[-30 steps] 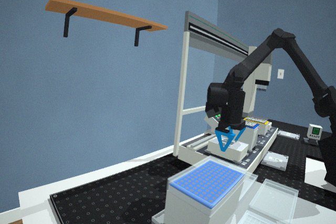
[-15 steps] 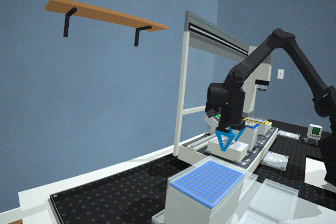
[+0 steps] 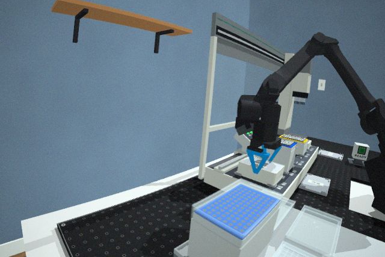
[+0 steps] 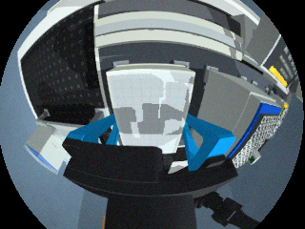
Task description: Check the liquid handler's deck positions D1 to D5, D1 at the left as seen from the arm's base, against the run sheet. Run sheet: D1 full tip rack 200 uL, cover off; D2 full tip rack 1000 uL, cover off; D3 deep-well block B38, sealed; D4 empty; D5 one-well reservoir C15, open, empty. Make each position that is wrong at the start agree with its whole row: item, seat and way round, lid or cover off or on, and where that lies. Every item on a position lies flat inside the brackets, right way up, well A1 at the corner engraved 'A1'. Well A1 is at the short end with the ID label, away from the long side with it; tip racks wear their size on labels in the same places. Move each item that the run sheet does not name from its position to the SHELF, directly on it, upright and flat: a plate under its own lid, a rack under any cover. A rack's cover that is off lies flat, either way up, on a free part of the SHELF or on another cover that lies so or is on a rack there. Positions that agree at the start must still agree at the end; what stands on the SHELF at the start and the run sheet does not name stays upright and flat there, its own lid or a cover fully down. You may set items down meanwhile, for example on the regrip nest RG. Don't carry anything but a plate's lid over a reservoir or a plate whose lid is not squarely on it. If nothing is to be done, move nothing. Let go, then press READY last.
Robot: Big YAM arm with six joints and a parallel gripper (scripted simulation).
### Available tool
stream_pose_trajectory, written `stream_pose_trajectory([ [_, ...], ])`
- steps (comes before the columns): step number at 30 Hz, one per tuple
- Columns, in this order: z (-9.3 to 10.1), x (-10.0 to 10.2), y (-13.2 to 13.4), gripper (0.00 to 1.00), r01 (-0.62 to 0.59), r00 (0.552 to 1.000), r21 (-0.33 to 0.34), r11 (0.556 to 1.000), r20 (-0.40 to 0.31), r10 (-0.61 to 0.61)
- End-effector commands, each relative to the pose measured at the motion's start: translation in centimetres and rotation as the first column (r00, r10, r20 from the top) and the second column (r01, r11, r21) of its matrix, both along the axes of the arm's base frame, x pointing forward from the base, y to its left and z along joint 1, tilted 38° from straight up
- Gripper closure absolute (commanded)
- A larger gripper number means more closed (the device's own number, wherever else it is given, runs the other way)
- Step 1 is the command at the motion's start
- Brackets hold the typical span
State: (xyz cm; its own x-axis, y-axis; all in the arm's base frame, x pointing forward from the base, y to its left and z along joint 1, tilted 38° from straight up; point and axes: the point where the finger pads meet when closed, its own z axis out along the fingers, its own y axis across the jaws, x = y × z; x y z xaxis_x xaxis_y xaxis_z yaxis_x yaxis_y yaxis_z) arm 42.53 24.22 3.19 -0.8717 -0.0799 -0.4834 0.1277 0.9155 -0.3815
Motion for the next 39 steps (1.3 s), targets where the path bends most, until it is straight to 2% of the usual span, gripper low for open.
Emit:
stream_pose_trajectory([
  [1, 1.1, 0.6, 1.0, 1.0, -0.007, 1.0, 0.024, 1.0, 0.023, 0.006],
  [5, 1.1, 0.6, 1.0, 1.0, -0.007, 1.0, 0.024, 1.0, 0.023, 0.006],
  [6, 1.6, 0.7, 0.4, 1.0, 0.007, 1.0, 0.028, 1.0, 0.021, -0.008],
  [8, 2.6, 0.3, 2.1, 1.0, -0.014, 0.999, 0.044, 0.999, 0.038, 0.012],
  [10, 3.2, 0.3, 2.6, 1.0, -0.017, 0.999, 0.048, 0.999, 0.046, 0.015],
  [28, 5.5, -1.0, 3.6, 1.0, -0.017, 0.999, 0.049, 0.999, 0.048, 0.014],
  [31, 5.2, -1.1, 3.6, 1.0, -0.016, 0.999, 0.043, 0.999, 0.042, 0.014],
  [39, 6.7, -1.8, 4.2, 1.0, -0.017, 0.999, 0.05, 0.999, 0.048, 0.014],
])
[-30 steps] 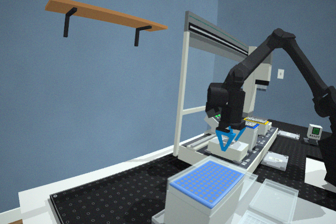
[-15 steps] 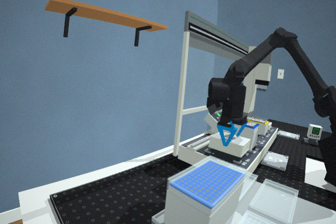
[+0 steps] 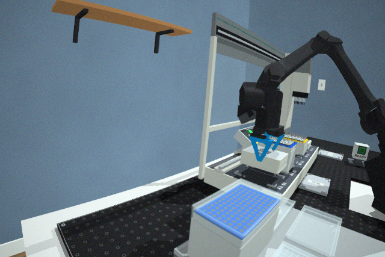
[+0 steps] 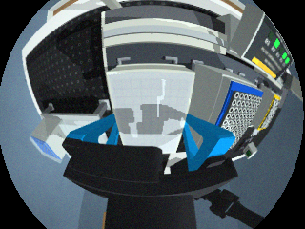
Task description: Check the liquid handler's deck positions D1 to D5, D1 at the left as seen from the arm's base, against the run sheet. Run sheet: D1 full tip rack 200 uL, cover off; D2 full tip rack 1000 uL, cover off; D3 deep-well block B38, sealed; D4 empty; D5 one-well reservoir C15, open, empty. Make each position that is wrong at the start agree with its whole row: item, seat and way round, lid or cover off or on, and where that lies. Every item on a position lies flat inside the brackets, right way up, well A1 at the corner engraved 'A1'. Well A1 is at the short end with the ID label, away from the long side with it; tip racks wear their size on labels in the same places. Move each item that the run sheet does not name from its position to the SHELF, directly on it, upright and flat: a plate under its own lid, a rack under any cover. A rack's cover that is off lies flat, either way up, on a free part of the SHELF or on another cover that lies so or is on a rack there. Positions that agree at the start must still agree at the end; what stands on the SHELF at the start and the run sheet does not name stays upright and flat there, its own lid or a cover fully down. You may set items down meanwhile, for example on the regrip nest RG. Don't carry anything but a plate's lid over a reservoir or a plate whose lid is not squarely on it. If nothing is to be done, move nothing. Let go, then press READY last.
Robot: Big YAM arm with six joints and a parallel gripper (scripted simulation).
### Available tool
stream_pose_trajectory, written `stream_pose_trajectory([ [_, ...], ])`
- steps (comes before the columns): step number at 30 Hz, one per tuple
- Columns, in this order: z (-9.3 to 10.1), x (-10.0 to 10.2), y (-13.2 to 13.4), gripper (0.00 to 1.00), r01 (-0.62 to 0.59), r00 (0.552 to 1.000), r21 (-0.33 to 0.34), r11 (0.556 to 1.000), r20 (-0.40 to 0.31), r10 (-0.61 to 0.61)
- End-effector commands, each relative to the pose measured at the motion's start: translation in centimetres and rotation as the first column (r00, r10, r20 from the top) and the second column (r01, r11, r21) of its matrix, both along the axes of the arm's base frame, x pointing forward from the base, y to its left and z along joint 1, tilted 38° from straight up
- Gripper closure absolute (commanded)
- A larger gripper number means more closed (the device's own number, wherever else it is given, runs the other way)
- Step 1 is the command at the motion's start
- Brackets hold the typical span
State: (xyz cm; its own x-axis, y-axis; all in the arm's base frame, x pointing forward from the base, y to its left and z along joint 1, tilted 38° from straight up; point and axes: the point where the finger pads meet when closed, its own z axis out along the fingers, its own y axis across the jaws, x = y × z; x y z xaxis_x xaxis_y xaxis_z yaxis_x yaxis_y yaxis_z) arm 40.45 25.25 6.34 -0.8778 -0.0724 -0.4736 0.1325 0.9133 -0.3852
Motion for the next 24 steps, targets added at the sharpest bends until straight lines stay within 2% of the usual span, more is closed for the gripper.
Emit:
stream_pose_trajectory([
  [1, 3.7, 0.2, 3.2, 1.0, -0.027, 0.998, 0.052, 0.998, 0.059, 0.023],
  [6, 4.4, -0.2, 3.5, 1.0, -0.027, 0.998, 0.053, 0.998, 0.059, 0.023],
  [9, 3.9, -0.3, 3.5, 1.0, -0.026, 0.998, 0.044, 0.999, 0.05, 0.024],
  [11, 4.8, -0.5, 3.7, 1.0, -0.027, 0.998, 0.054, 0.998, 0.059, 0.024],
  [24, 6.4, -1.5, 4.4, 1.0, -0.027, 0.998, 0.056, 0.998, 0.059, 0.023],
])
